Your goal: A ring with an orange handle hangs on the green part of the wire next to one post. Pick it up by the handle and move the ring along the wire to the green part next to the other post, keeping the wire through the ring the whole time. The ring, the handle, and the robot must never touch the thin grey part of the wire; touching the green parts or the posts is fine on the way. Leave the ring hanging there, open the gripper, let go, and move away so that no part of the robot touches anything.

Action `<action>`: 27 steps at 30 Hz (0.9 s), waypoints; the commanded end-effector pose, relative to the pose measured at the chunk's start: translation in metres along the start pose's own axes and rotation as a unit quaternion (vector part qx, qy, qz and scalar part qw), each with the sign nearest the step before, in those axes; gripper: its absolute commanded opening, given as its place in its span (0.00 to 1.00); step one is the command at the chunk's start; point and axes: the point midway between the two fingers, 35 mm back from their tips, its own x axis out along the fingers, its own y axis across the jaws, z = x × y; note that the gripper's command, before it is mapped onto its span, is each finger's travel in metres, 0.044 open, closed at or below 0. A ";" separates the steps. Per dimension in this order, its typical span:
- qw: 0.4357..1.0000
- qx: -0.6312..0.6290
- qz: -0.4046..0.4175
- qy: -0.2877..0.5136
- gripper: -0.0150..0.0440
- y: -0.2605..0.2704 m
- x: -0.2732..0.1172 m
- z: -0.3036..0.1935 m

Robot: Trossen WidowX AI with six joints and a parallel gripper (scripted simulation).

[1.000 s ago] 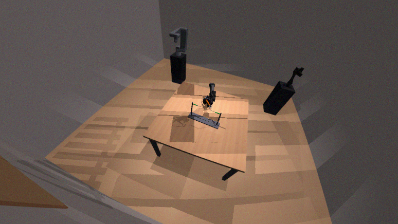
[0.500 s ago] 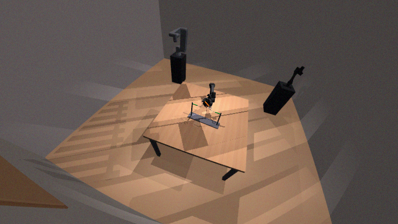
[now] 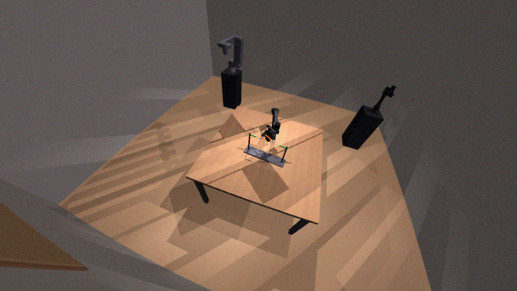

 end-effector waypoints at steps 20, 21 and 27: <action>0.958 0.230 0.168 0.030 0.00 0.076 -0.022 0.015; 0.955 0.239 0.175 0.031 0.00 0.079 -0.024 0.017; 0.932 0.290 0.213 0.037 0.00 0.094 -0.033 0.027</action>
